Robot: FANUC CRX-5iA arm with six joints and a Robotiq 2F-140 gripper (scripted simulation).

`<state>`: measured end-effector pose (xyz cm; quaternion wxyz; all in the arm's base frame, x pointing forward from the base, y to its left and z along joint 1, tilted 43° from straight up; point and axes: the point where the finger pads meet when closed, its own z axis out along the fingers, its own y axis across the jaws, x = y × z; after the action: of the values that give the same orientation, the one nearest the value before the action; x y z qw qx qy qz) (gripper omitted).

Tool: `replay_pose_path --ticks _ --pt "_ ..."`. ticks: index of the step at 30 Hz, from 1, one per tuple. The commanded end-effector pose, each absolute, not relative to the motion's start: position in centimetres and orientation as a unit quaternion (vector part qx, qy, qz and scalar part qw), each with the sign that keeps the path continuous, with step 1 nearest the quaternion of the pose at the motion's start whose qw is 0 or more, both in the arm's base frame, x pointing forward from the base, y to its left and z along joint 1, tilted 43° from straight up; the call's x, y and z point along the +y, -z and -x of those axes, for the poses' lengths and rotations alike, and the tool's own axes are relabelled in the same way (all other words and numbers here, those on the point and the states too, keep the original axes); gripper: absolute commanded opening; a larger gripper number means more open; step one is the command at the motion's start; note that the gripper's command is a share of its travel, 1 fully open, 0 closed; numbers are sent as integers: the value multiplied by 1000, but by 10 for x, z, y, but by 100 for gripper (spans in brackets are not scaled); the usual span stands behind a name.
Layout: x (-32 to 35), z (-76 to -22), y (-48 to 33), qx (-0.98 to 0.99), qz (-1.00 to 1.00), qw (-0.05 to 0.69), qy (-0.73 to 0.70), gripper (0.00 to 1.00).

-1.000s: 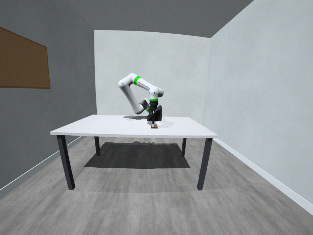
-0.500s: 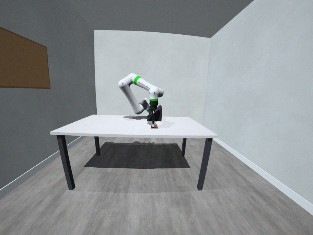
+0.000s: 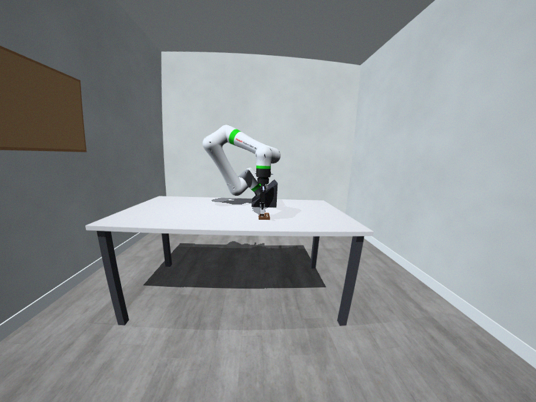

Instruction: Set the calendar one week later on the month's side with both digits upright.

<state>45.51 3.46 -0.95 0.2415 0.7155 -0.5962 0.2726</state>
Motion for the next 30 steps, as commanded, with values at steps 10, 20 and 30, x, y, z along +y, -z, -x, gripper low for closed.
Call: replay_pose_path --ticks 10,20,30 --pt "71 -450 -30 -596 -715 241 -273 28" --pt "81 -448 -41 -596 -715 241 -273 100" --pt "81 -448 -41 -596 -715 241 -273 100"
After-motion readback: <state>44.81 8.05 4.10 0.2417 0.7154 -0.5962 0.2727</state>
